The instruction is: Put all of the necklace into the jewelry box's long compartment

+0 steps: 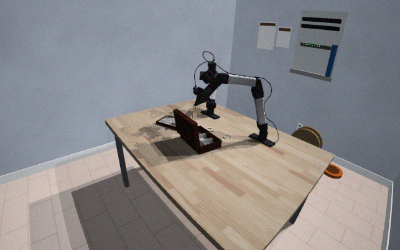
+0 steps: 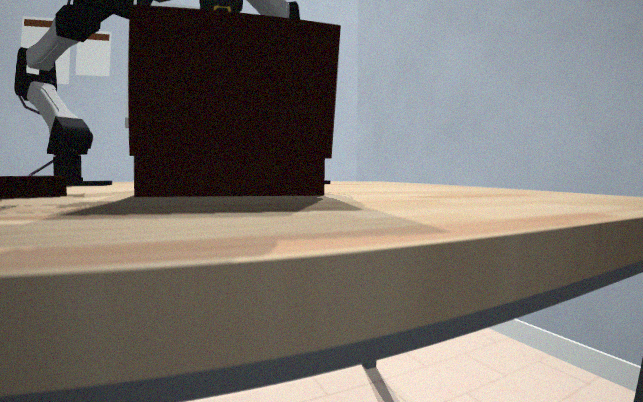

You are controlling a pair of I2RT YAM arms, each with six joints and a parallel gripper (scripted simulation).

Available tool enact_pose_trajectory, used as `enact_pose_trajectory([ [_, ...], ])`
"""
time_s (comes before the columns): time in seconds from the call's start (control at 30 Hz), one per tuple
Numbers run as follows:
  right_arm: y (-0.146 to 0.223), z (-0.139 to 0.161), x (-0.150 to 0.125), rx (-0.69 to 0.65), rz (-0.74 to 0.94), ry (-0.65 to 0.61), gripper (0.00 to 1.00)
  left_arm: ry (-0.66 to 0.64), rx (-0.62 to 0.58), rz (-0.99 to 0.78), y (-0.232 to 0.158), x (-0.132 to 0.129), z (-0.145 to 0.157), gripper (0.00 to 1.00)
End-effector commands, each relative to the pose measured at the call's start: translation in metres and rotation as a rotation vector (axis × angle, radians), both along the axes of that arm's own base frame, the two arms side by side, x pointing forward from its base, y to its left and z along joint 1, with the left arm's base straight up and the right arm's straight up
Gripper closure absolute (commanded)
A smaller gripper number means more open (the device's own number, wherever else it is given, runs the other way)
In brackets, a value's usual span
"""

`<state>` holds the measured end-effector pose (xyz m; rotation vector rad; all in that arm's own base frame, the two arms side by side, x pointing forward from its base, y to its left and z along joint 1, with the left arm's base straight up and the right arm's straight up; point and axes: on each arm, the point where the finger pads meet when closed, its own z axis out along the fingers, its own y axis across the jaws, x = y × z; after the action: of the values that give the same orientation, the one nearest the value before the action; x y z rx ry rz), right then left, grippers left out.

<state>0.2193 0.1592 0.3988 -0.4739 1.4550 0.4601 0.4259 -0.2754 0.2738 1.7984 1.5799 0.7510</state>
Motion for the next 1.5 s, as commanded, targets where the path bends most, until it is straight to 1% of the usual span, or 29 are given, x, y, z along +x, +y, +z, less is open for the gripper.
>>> enact_pose_trajectory([
  [0.0, 0.0, 0.003, -0.001, -0.001, 0.004, -0.006, 0.0, -0.035, -0.012, -0.003, -0.006, 0.002, 0.016, 1.0],
  [0.13, 0.0, 0.003, -0.001, -0.001, 0.004, -0.006, 0.0, -0.025, -0.007, -0.001, -0.008, 0.003, 0.02, 1.0],
  [0.23, 0.0, 0.003, -0.001, -0.001, 0.004, -0.006, 0.0, -0.062, -0.04, -0.001, -0.007, 0.002, 0.032, 1.0],
  [0.4, 0.0, 0.003, -0.001, -0.002, 0.004, -0.005, 0.0, -0.082, -0.062, -0.009, -0.008, 0.003, 0.036, 1.0],
  [0.57, 0.0, 0.003, -0.001, -0.002, 0.004, -0.005, 0.0, -0.092, -0.068, -0.009, -0.009, 0.008, 0.017, 1.0],
  [0.8, 0.0, 0.003, -0.001, -0.002, 0.004, -0.005, 0.0, -0.076, -0.061, -0.011, -0.007, 0.01, -0.02, 1.0],
  [0.87, 0.0, 0.003, -0.001, -0.002, 0.004, -0.005, 0.0, -0.076, -0.061, -0.011, -0.007, 0.01, -0.02, 1.0],
  [1.03, 0.0, 0.003, -0.001, -0.002, 0.004, -0.005, 0.0, -0.061, -0.048, -0.01, -0.005, 0.01, -0.039, 1.0],
  [1.13, 0.0, 0.003, -0.001, -0.002, 0.004, -0.005, 0.0, 0.003, -0.006, -0.003, -0.003, 0.009, -0.07, 1.0],
  [1.17, 0.0, 0.003, -0.001, -0.002, 0.004, -0.005, 0.0, 0.011, -0.001, -0.002, -0.003, 0.009, -0.074, 1.0],
  [1.23, 0.0, 0.003, -0.001, -0.002, 0.004, -0.005, 0.0, -0.003, -0.009, -0.003, -0.005, 0.013, -0.07, 1.0],
  [1.27, 0.0, 0.003, -0.001, -0.002, 0.004, -0.005, 0.0, -0.024, -0.028, -0.003, -0.006, 0.013, -0.059, 1.0],
  [1.3, 0.0, 0.003, -0.001, -0.002, 0.004, -0.005, 0.0, -0.03, -0.032, -0.003, -0.007, 0.014, -0.056, 1.0],
  [1.43, 0.0, 0.003, -0.001, -0.002, 0.004, -0.005, 0.0, -0.024, -0.024, -0.005, -0.006, 0.017, -0.06, 1.0],
  [1.47, 0.0, 0.003, -0.001, -0.002, 0.004, -0.004, 0.0, -0.009, -0.007, -0.005, -0.004, 0.017, -0.066, 1.0],
])
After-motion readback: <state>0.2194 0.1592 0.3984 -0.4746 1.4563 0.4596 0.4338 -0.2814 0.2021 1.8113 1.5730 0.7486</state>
